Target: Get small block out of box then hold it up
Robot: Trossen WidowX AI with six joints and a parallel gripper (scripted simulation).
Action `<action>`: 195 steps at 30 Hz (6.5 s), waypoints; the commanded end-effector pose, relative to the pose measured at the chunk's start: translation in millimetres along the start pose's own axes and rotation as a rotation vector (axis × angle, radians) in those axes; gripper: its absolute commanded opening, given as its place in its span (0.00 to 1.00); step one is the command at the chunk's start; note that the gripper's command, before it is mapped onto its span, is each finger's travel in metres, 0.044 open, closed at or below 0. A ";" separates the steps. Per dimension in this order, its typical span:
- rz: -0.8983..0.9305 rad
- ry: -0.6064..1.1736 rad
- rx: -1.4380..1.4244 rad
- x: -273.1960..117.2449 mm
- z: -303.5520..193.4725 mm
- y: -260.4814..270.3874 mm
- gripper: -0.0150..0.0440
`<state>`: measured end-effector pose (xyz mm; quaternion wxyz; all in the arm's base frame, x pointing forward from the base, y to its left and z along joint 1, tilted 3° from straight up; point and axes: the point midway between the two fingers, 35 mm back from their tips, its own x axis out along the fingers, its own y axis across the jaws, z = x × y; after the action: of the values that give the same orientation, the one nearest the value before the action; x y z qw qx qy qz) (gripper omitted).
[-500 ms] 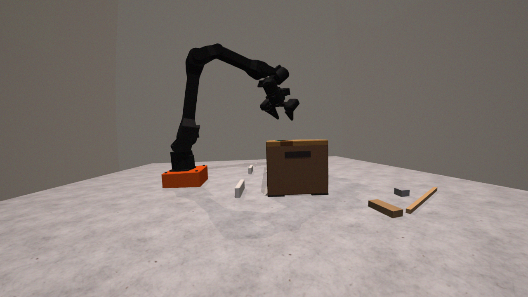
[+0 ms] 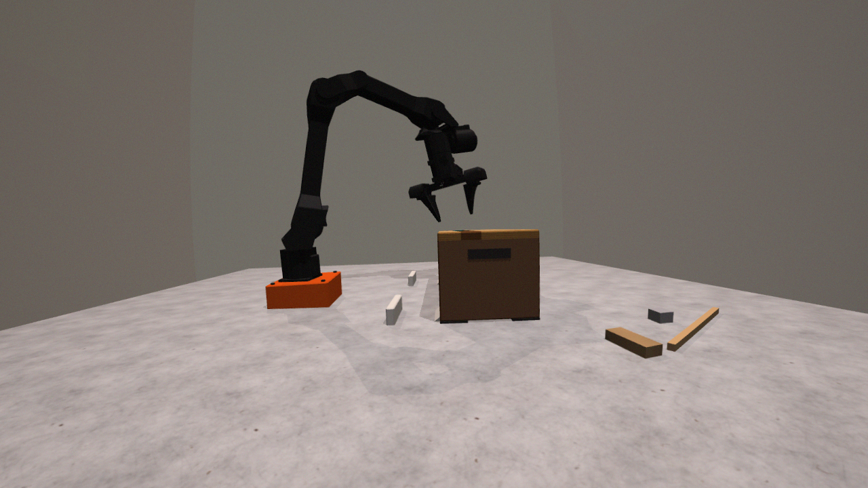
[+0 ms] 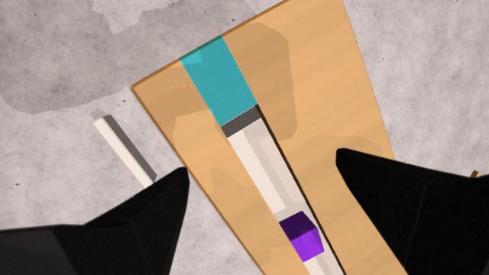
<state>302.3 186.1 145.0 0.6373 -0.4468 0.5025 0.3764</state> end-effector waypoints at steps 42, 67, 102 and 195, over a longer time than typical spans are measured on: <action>0.133 0.419 -0.420 31.8 -92.1 13.0 0.93; 0.126 0.411 -0.413 60.0 -97.2 18.1 0.93; 0.126 0.420 -0.414 57.8 -164.4 -9.7 0.93; 0.124 0.424 -0.414 56.2 -203.3 -30.6 0.93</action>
<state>280.3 -10.1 75.7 0.3901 -0.6025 0.5638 0.4086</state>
